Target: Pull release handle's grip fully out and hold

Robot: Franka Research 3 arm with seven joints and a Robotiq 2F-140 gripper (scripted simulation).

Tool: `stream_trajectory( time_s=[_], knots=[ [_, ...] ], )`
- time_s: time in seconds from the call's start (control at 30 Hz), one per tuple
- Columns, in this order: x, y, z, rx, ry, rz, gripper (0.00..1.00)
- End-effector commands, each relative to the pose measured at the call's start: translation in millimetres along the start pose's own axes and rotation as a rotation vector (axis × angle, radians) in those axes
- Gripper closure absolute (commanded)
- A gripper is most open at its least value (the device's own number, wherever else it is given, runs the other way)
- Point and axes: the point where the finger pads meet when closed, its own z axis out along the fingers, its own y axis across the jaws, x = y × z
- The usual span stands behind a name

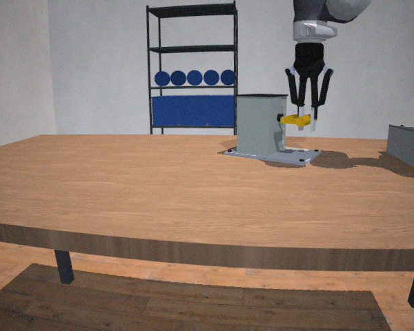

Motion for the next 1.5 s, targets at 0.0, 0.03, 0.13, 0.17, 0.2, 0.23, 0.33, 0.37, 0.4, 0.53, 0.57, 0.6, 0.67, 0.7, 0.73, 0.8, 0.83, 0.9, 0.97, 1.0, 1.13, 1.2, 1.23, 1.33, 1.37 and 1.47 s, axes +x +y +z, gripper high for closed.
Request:
stream_trajectory(
  time_s=[0.0, 0.03, 0.13, 0.17, 0.2, 0.23, 0.33, 0.37, 0.4, 0.53, 0.57, 0.6, 0.67, 0.7, 0.73, 0.8, 0.83, 0.9, 0.97, 1.0, 1.13, 1.2, 1.23, 1.33, 1.37, 1.47],
  knots=[
    [-1.7, 0.9, 0.7, -0.002, -0.001, 0.002, 1.0],
    [-1.7, 0.9, 0.7, -0.002, -0.001, 0.002, 1.0],
    [-1.7, 0.9, 0.7, -0.002, -0.001, 0.002, 1.0],
    [-1.7, 0.9, 0.7, -0.002, -0.001, 0.002, 1.0],
    [-1.7, 0.9, 0.7, -0.002, -0.001, 0.002, 1.0],
    [-1.7, 0.9, 0.7, -0.002, -0.001, 0.002, 1.0],
    [-1.7, 0.9, 0.7, -0.002, -0.001, 0.002, 1.0],
    [-1.7, 0.9, 0.7, -0.002, -0.001, 0.002, 1.0],
    [-1.7, 0.9, 0.7, -0.002, -0.001, 0.002, 1.0],
    [-1.7, 0.9, 0.7, -0.002, -0.001, 0.002, 1.0],
    [-1.7, 0.9, 0.7, -0.002, -0.001, 0.002, 1.0],
    [-1.7, 0.9, 0.7, -0.002, -0.001, 0.002, 1.0],
    [-1.7, 0.9, 0.7, -0.002, -0.001, 0.002, 1.0],
    [-1.7, 0.9, 0.7, -0.002, -0.001, 0.002, 1.0],
    [-1.7, 0.9, 0.7, -0.002, -0.001, 0.002, 1.0],
    [-1.7, 0.9, 0.7, -0.002, -0.001, 0.002, 1.0],
    [-1.7, 0.9, 0.7, -0.002, -0.001, 0.002, 1.0],
    [-1.7, 0.9, 0.7, -0.002, -0.001, 0.002, 1.0],
    [-1.7, 0.9, 0.7, -0.002, -0.001, 0.002, 1.0],
    [-1.7, 0.9, 0.7, -0.002, -0.001, 0.002, 1.0],
    [-1.7, 0.2, 0.7, -0.002, -0.001, 0.002, 1.0],
    [-1.7, -0.9, 0.7, -0.002, -0.001, 0.002, 1.0],
    [-1.7, -1.6, 0.7, -0.002, -0.001, 0.002, 1.0],
    [-1.7, -5.0, 0.8, -0.002, -0.001, 0.002, 1.0],
    [-1.7, -6.4, 0.8, -0.002, -0.001, 0.002, 1.0],
    [-1.7, -11.7, 0.8, -0.002, -0.001, 0.002, 1.0]
  ],
)
